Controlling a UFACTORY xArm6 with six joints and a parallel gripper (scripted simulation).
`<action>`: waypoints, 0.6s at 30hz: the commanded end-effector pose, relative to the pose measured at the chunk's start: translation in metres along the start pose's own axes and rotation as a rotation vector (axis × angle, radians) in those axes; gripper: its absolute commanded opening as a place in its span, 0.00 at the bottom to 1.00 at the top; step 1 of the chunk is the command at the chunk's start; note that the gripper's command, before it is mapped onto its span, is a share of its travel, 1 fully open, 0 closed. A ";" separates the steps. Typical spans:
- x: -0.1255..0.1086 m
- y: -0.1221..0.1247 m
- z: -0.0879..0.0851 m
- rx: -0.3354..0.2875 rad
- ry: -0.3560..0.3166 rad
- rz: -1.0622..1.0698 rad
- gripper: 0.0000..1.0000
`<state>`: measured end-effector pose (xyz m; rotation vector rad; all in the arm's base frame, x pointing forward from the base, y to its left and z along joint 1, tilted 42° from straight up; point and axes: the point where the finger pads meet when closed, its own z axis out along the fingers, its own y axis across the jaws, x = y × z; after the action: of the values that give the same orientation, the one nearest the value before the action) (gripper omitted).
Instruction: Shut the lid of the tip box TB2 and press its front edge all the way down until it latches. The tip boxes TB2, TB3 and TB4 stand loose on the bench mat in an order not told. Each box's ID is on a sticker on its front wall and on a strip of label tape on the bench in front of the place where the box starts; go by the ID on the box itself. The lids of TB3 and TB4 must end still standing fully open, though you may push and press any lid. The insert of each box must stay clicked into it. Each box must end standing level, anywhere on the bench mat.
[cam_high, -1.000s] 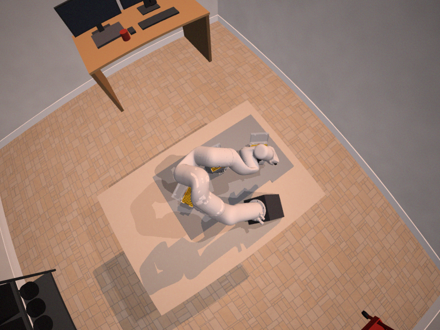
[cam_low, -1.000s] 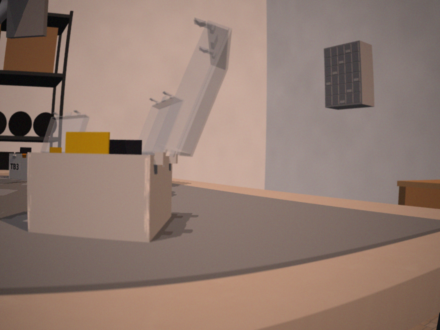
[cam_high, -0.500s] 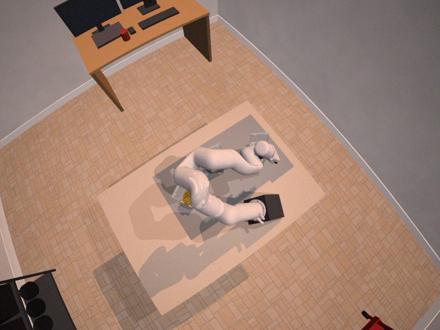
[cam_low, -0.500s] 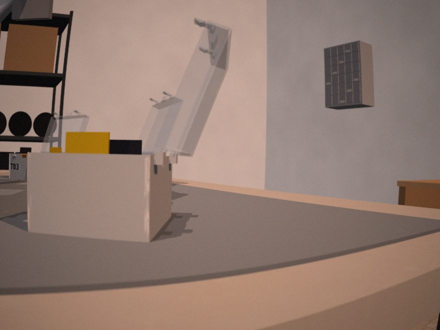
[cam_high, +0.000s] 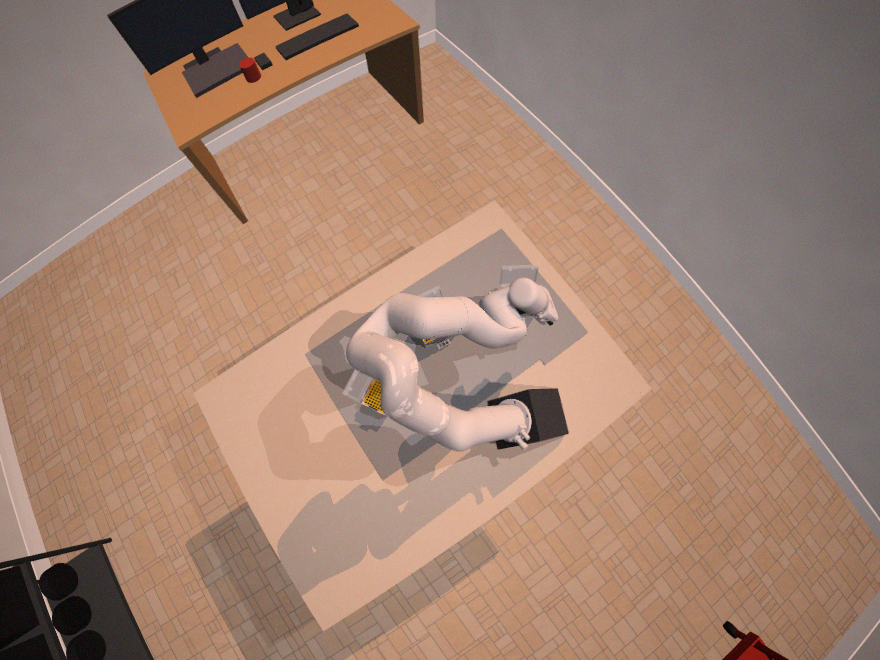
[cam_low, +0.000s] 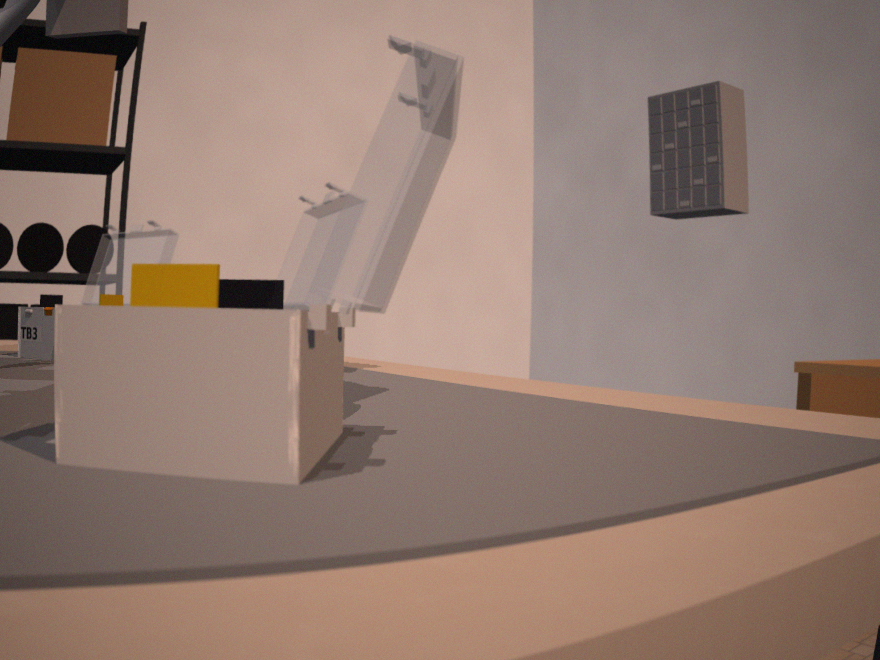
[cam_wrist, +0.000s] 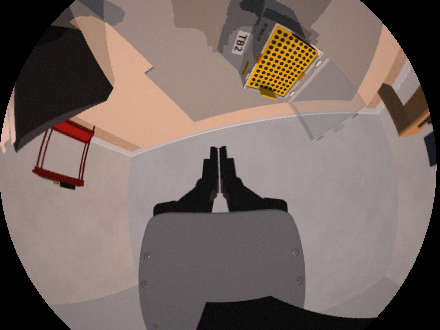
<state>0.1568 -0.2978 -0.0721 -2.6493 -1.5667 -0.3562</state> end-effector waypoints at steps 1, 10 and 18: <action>-0.002 0.024 -0.002 0.046 0.027 0.142 0.00; -0.002 0.059 -0.004 0.105 0.071 0.363 0.00; -0.002 0.099 -0.007 0.172 0.122 0.616 0.00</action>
<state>0.2197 -0.3355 -0.0607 -2.7766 -0.8825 -0.3795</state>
